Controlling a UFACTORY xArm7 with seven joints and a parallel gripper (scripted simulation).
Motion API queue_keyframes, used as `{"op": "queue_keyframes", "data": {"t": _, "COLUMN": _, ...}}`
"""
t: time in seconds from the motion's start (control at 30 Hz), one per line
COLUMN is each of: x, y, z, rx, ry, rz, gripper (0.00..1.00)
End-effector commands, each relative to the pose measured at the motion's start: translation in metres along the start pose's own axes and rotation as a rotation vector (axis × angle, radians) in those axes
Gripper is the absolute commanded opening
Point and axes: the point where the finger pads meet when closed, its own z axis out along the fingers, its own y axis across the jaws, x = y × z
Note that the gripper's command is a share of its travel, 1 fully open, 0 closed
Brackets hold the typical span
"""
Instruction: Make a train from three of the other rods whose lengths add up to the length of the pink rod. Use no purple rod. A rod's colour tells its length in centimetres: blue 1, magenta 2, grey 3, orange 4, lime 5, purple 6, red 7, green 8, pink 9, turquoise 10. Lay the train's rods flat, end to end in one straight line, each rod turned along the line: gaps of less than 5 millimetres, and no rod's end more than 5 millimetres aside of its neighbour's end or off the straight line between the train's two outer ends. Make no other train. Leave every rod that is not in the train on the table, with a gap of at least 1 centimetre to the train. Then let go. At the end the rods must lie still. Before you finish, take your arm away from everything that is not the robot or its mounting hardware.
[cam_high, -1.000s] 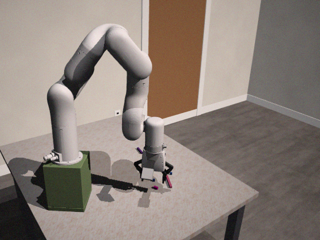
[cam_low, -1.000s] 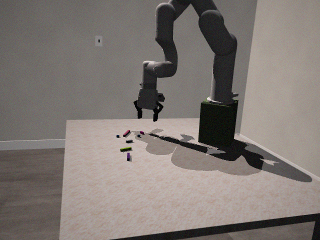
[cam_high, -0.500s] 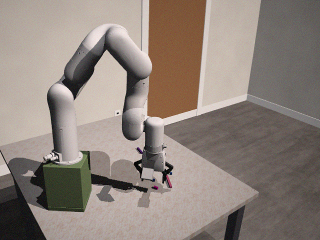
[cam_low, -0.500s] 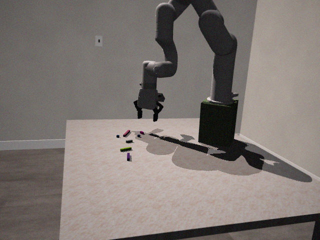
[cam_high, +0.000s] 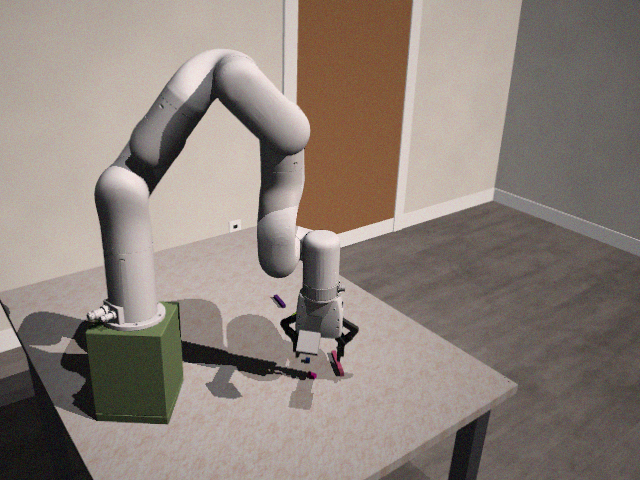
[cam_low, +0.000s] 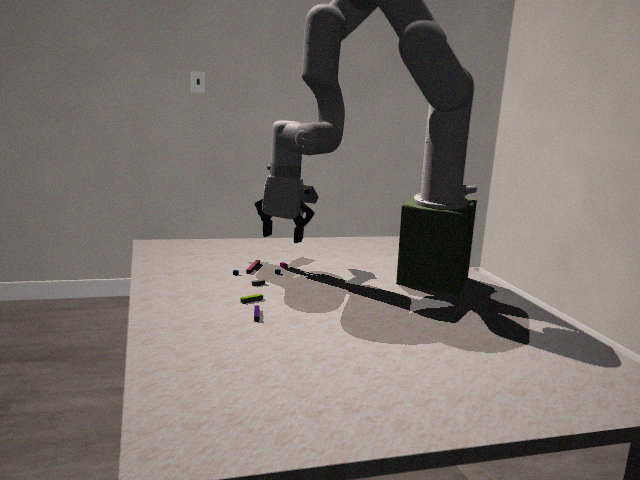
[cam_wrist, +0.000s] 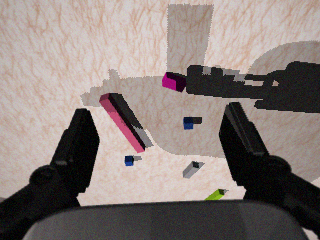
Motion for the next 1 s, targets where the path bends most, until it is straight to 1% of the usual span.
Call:
{"op": "queue_keyframes", "data": {"t": 0.0, "x": -0.0293, "y": -0.0309, "z": -0.0005, "rx": -0.005, "ry": 0.005, "rz": 0.003, "gripper": 1.0}}
{"op": "queue_keyframes", "data": {"t": 0.07, "x": -0.0343, "y": -0.0349, "z": -0.0012, "rx": -0.006, "ry": 0.003, "rz": 0.005, "gripper": 1.0}}
{"op": "queue_keyframes", "data": {"t": 0.97, "x": -0.0344, "y": -0.0349, "z": -0.0012, "rx": -0.006, "ry": 0.003, "rz": 0.005, "gripper": 1.0}}
